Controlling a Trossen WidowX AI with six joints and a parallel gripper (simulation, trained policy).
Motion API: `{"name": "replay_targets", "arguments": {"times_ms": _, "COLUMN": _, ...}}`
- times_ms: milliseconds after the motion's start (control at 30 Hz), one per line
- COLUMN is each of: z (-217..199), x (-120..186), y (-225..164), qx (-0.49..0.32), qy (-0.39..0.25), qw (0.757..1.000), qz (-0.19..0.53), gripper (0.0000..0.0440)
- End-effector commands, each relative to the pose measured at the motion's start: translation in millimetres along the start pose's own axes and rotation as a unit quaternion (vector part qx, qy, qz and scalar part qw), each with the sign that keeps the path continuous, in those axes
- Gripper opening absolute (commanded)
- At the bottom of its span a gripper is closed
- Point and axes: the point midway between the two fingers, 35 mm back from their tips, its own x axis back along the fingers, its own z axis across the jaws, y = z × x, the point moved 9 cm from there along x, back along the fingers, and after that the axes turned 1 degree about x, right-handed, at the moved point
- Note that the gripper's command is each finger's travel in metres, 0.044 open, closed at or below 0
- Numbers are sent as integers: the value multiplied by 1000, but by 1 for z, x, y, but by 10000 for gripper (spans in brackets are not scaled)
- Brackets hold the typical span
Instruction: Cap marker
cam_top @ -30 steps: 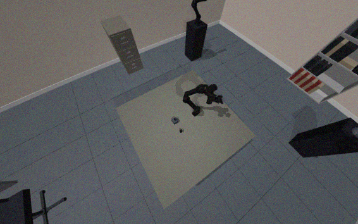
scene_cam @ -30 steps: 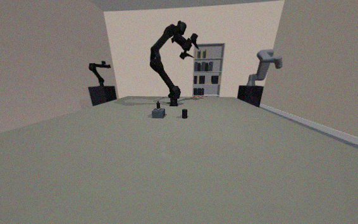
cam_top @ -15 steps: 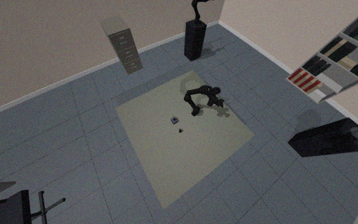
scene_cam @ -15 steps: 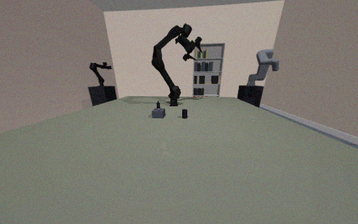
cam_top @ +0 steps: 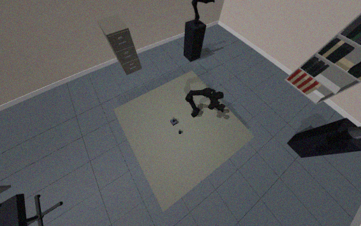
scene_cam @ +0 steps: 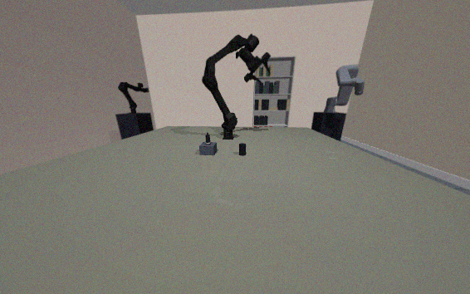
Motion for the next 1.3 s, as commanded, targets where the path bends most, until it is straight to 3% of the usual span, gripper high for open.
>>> {"name": "replay_targets", "arguments": {"times_ms": 0, "z": 3, "x": -8, "y": 2, "qx": -12, "qy": -11, "qw": 1000, "qz": -14, "gripper": 326}}
{"name": "replay_targets", "arguments": {"times_ms": 1267, "z": 34, "x": -77, "y": 42, "qx": -123, "qy": -83, "qw": 980, "qz": -132, "gripper": 330}}
